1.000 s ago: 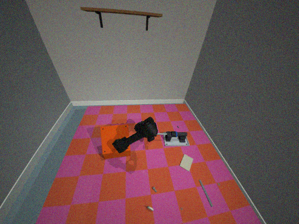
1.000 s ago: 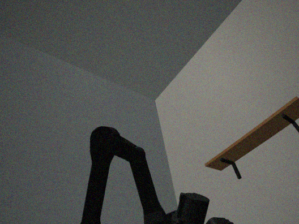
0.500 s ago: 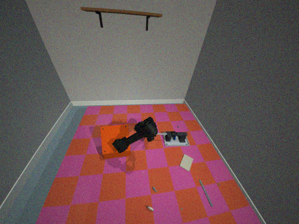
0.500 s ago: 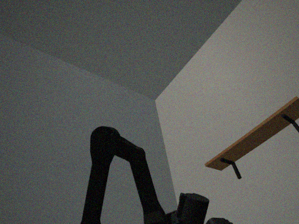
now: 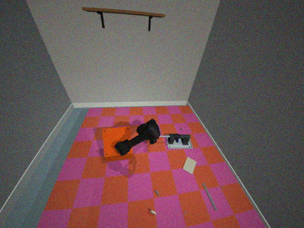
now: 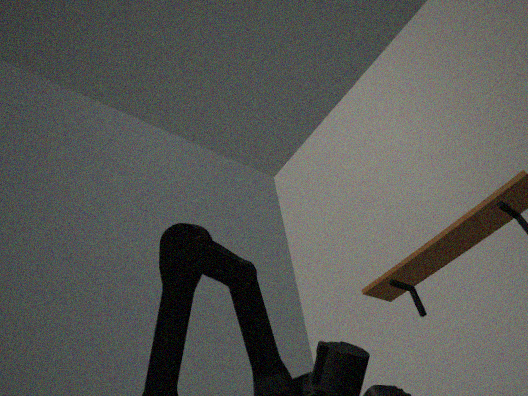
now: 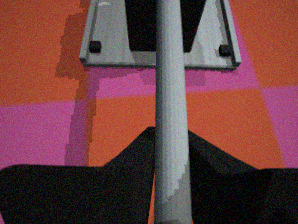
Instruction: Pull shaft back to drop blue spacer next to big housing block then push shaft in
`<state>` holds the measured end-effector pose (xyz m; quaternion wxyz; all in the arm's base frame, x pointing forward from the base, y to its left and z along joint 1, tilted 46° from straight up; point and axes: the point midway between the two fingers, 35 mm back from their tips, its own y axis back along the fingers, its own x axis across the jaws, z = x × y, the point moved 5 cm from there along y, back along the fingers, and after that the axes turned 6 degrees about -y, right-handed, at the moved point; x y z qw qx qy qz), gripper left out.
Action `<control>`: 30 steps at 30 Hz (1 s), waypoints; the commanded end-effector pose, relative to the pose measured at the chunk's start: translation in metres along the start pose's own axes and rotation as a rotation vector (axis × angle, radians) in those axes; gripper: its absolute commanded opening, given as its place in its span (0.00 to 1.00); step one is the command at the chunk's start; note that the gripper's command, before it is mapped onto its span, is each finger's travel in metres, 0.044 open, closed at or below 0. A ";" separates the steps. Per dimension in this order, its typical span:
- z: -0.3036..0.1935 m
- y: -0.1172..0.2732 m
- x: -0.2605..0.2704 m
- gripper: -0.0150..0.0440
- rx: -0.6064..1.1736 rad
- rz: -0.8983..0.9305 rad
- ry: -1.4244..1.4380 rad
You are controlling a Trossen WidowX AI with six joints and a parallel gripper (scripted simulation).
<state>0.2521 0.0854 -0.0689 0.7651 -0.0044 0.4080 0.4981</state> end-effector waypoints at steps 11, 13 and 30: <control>0.003 -0.003 0.001 0.25 0.000 -0.005 -0.001; 0.004 -0.003 0.001 0.25 0.000 -0.005 -0.001; 0.008 -0.007 0.002 0.25 0.000 -0.006 -0.001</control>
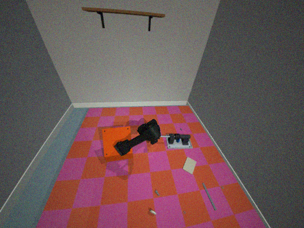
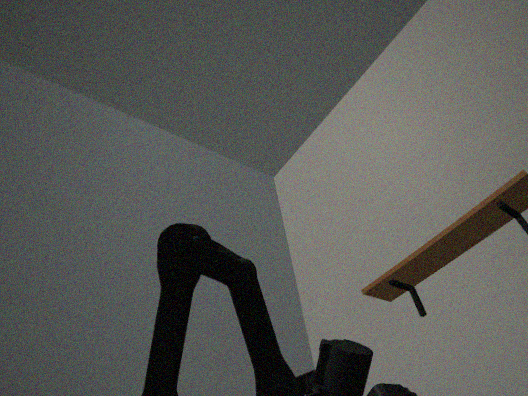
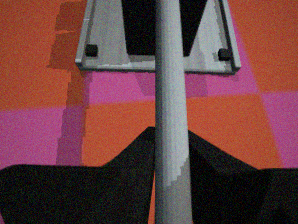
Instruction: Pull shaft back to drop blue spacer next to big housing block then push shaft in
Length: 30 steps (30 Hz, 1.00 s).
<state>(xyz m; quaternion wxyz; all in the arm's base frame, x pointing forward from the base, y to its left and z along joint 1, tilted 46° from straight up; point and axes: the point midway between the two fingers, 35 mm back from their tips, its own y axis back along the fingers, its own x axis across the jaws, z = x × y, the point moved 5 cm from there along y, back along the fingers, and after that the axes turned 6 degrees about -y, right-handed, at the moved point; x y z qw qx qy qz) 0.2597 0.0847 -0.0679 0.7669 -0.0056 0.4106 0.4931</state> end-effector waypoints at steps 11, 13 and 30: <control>0.006 -0.004 0.002 0.25 -0.005 0.005 -0.005; 0.007 -0.005 0.002 0.25 -0.005 0.005 -0.005; 0.011 -0.009 0.002 0.25 -0.005 0.004 -0.005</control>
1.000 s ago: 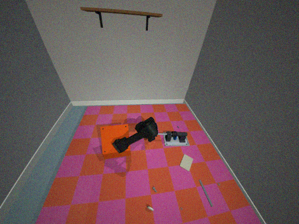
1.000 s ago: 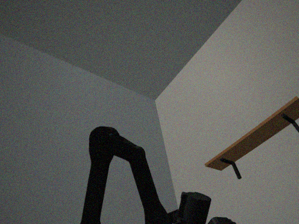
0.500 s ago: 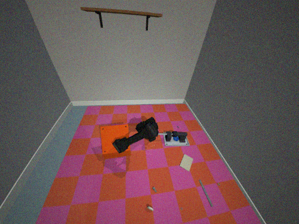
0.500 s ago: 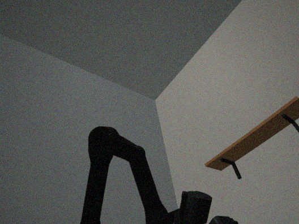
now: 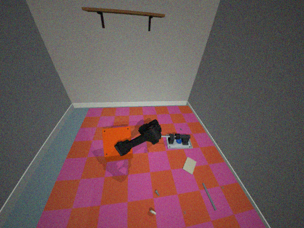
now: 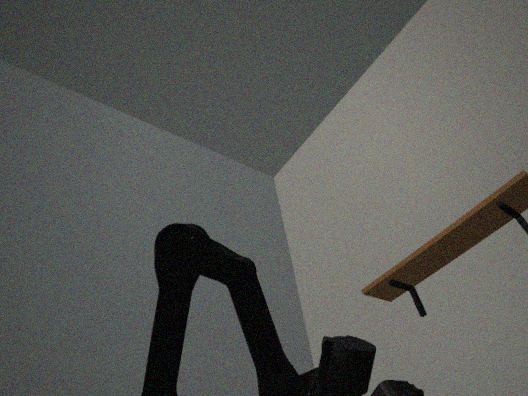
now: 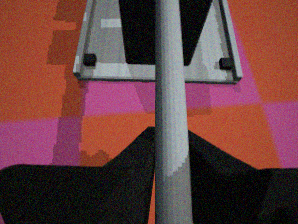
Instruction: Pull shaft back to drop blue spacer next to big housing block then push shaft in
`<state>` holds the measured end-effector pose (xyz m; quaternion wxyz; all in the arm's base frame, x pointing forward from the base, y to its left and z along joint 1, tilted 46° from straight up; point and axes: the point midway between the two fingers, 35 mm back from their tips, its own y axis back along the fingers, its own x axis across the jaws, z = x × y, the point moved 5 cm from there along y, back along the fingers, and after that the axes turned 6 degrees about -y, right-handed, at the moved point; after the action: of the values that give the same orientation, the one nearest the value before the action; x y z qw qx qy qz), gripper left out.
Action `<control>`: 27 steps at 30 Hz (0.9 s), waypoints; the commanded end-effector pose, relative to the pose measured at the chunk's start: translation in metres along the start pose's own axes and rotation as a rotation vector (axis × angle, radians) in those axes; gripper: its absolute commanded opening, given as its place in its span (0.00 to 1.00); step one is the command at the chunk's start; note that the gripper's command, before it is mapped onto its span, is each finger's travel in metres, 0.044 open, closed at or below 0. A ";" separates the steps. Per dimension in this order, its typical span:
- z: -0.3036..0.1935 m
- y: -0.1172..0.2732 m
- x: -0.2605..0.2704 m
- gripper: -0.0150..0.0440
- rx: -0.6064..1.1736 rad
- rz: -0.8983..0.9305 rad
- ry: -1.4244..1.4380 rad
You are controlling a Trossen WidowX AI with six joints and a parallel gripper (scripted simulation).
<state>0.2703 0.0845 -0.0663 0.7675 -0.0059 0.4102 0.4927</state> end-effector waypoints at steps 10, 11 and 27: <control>0.006 -0.004 0.002 0.25 -0.005 0.006 -0.004; 0.006 -0.004 0.002 0.25 -0.005 0.006 -0.004; 0.010 -0.008 0.002 0.25 -0.005 0.006 -0.005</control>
<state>0.2799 0.0844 -0.0648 0.7677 -0.0059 0.4098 0.4927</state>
